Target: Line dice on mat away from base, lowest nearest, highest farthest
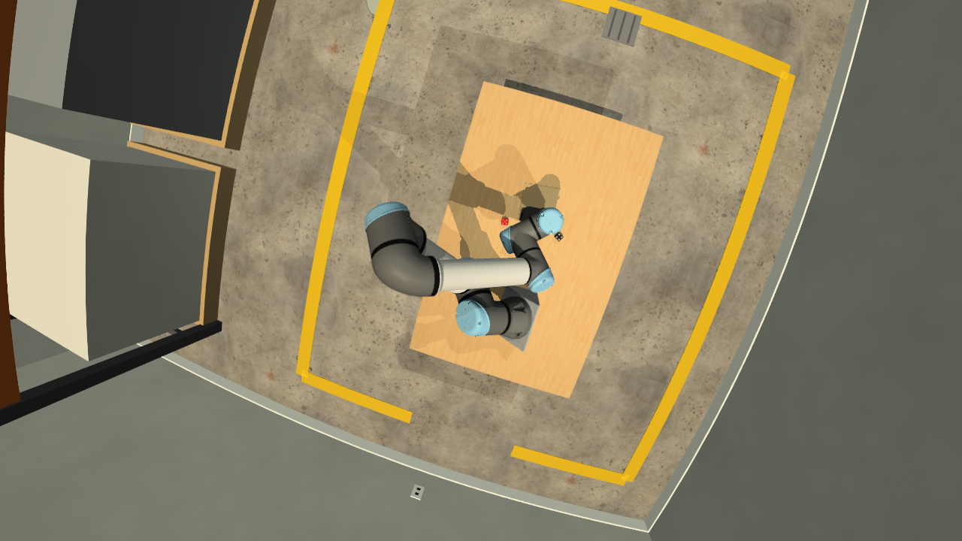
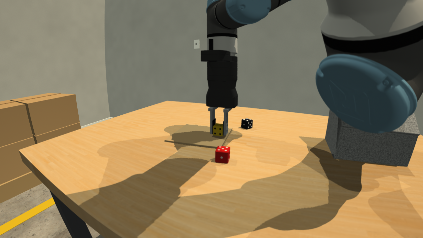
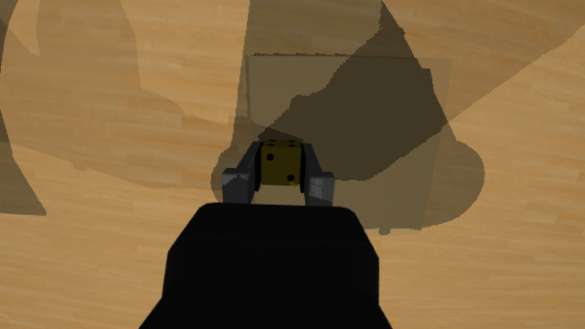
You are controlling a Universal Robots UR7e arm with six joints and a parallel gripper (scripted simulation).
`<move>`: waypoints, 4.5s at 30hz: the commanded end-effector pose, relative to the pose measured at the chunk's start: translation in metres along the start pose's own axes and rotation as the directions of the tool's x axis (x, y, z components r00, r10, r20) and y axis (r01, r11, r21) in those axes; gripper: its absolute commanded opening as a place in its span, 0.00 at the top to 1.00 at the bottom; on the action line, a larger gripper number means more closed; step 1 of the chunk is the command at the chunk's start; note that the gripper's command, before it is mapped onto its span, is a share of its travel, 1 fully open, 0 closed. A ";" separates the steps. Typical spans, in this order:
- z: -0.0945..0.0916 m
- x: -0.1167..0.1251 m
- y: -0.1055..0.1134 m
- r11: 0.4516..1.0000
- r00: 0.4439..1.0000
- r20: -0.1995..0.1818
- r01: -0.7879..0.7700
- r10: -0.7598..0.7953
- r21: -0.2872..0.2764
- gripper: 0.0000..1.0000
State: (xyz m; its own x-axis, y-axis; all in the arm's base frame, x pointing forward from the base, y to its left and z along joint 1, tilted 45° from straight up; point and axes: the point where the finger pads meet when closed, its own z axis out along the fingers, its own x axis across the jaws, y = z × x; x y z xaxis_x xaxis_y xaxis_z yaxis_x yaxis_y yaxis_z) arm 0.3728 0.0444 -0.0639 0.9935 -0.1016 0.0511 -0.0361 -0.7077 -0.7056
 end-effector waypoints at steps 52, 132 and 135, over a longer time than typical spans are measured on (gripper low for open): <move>0.004 -0.001 0.000 1.000 1.000 0.001 -0.002 0.002 0.002 0.45; -0.087 0.000 0.001 1.000 1.000 -0.001 -0.001 0.001 -0.001 0.00; -0.087 0.000 0.001 1.000 1.000 -0.001 0.001 -0.001 0.000 0.00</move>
State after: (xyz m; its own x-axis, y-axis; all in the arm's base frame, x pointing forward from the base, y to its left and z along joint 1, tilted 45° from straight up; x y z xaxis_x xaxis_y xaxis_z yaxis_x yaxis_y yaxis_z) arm 0.3630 -0.0157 -0.0032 0.9936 -0.1018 0.0495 -0.0372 -0.7065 -0.7067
